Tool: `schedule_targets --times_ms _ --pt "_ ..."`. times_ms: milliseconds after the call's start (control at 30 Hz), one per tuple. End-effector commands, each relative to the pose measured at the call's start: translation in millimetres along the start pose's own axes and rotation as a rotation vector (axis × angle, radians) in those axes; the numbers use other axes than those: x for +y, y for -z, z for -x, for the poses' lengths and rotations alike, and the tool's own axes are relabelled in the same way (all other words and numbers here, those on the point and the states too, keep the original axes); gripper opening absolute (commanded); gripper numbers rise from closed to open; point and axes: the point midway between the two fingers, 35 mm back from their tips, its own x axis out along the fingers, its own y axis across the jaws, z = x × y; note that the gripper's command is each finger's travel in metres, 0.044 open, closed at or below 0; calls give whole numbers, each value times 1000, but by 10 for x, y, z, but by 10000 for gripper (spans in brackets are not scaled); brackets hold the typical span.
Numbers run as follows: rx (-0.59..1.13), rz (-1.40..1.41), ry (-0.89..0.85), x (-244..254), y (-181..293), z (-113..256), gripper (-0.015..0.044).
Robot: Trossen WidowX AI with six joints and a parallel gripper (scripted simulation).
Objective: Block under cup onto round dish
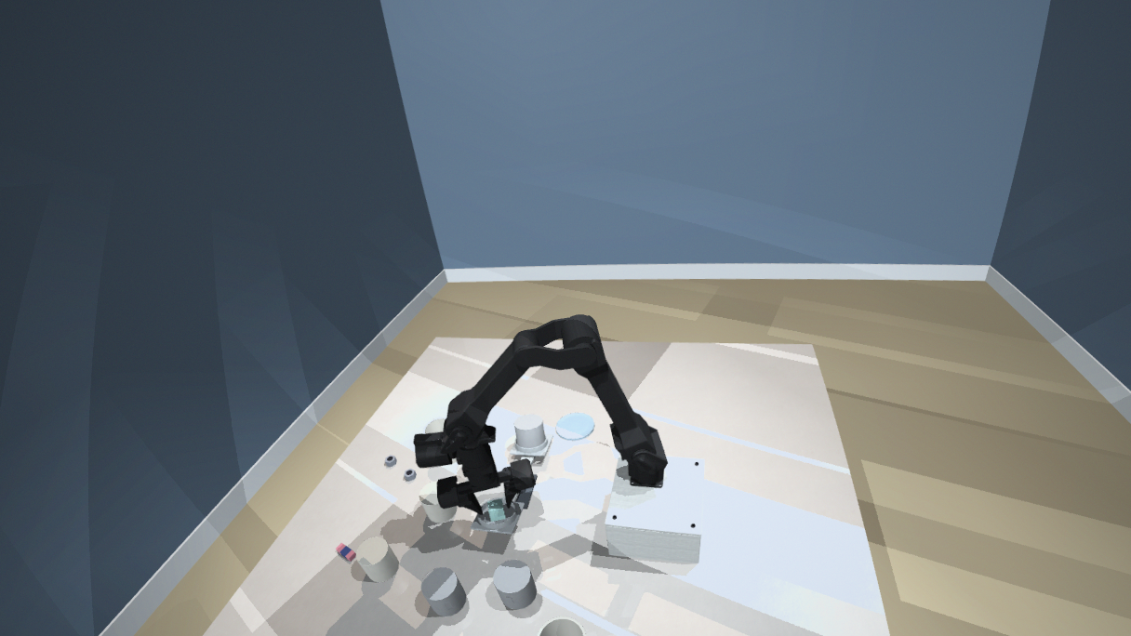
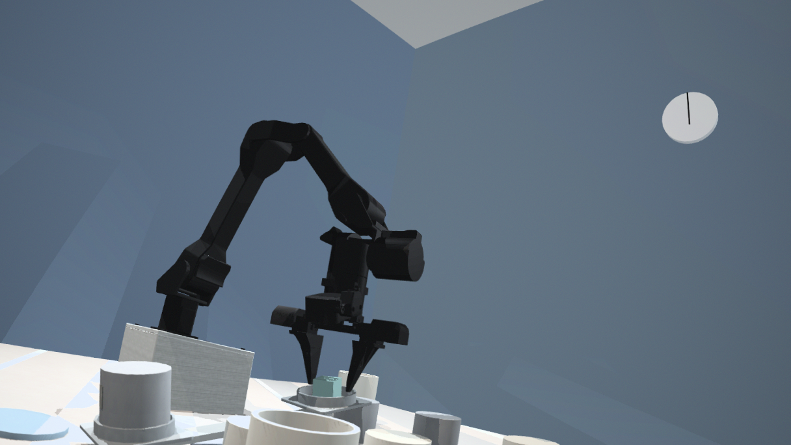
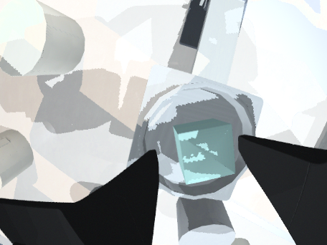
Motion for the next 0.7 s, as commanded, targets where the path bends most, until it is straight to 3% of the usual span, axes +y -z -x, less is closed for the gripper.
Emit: schedule_targets --times_ms 0,67,167,500,667 --pt "-1 -1 7 -24 1 -73 260" --pt "-1 -1 7 -25 1 -84 260" --pt "-1 -1 7 -25 1 -84 181" --pt "-1 -1 7 -25 1 -84 115" --pt "-1 -1 7 1 -3 78 0"
